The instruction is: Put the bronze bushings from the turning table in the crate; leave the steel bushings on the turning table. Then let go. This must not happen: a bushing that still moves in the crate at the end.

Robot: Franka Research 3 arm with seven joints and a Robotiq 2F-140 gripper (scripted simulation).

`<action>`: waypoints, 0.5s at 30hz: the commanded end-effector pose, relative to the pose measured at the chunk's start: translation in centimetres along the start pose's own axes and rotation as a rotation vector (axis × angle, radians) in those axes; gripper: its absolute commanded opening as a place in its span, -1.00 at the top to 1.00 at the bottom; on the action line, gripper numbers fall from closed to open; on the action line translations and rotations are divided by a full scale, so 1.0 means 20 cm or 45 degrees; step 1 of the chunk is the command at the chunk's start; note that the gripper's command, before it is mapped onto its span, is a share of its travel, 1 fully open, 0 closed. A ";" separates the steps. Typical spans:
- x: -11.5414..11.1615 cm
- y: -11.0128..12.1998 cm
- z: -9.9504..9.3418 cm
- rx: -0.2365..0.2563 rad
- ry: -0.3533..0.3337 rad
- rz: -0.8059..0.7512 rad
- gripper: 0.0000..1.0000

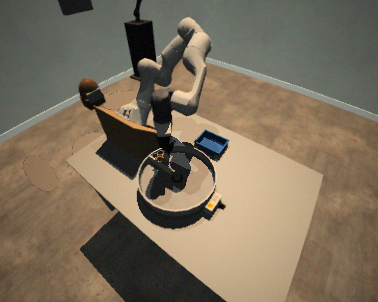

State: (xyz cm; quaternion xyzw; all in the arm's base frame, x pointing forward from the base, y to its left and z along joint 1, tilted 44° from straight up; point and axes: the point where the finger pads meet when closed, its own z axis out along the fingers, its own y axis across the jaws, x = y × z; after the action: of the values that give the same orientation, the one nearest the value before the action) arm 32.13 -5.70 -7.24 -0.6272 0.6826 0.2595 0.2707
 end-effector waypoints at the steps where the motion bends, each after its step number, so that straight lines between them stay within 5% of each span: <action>1: 0.00 0.01 -0.03 -0.001 -0.001 0.001 1.00; 15: 0.00 0.01 -0.28 -0.001 -0.001 0.001 1.00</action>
State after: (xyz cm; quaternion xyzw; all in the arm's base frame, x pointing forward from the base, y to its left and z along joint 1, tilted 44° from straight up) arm 32.00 -9.19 -3.95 -0.6336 0.6787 0.2515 0.2734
